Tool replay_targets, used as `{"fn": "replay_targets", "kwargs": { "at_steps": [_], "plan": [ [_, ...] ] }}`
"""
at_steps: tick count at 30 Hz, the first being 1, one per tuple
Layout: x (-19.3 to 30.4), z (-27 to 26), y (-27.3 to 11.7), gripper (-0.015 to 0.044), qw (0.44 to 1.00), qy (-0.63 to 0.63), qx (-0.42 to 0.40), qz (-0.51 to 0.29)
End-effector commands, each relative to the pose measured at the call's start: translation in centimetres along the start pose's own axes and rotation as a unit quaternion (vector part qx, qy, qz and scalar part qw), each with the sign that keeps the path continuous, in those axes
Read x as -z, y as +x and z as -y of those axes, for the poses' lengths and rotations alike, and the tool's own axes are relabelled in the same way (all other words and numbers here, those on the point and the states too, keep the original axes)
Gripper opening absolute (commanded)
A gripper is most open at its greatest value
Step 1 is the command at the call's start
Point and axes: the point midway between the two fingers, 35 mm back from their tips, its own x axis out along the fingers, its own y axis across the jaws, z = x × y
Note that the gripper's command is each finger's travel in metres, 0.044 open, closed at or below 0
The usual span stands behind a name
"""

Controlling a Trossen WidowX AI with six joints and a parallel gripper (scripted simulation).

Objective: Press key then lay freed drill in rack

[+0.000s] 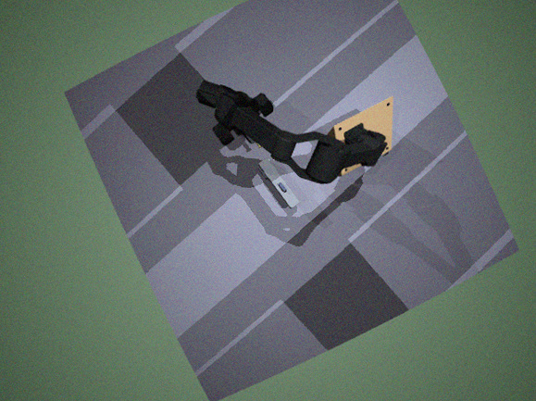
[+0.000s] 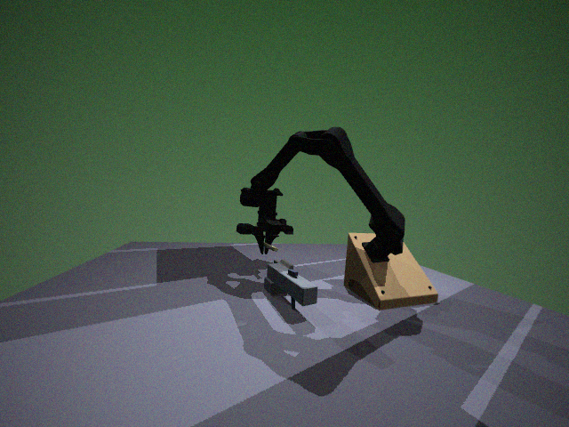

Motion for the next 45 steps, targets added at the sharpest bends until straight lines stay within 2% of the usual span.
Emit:
{"fn": "replay_targets", "kwargs": {
  "at_steps": [1,45],
  "plan": [
    [0.1,-0.9,0.1,0.0000,1.000,0.001,-0.004,0.003],
    [0.8,-5.8,0.3,0.0000,1.000,0.002,-0.005,0.002]
  ]
}}
